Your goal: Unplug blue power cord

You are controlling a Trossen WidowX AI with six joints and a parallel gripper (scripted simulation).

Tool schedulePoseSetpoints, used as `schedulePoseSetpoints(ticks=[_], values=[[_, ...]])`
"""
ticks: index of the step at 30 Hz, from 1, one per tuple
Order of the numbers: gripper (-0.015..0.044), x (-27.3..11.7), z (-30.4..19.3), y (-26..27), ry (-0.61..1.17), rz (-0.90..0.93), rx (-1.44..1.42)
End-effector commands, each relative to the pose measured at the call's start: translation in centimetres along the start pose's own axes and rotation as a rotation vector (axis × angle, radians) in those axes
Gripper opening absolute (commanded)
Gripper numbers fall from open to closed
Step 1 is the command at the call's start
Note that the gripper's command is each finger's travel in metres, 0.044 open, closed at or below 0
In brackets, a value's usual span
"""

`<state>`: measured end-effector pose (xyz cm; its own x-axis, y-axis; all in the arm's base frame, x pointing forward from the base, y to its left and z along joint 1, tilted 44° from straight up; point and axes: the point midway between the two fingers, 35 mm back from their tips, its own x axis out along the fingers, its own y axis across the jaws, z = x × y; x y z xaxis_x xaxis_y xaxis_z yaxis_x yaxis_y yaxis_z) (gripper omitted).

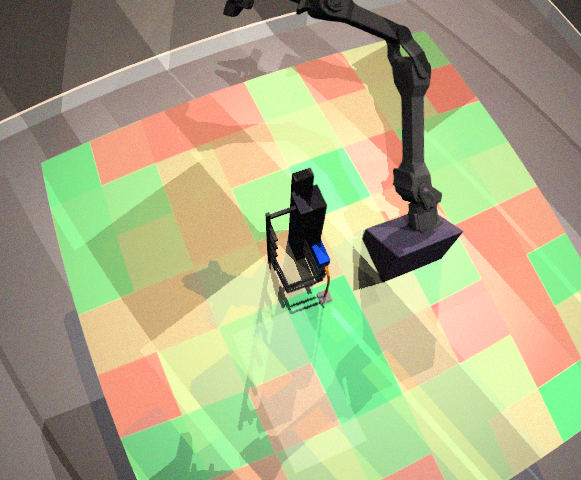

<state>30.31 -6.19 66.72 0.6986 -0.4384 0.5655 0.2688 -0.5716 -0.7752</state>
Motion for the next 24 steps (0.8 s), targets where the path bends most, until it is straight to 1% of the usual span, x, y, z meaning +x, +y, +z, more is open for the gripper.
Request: schedulePoseSetpoints(ticks=[1, 7, 12, 18, 24], values=[[0.016, 0.6, 5.8, 4.9, -0.123, 0.137, 0.018], [0.016, -0.4, 12.1, 10.7, -0.255, 0.316, 0.046], [0.016, -2.7, 17.6, 16.2, -0.361, 0.5, 0.059], [0.016, -7.1, 23.2, 22.7, -0.46, 0.734, 0.05], [0.016, -13.1, 27.3, 28.9, -0.525, 0.985, 0.007]])
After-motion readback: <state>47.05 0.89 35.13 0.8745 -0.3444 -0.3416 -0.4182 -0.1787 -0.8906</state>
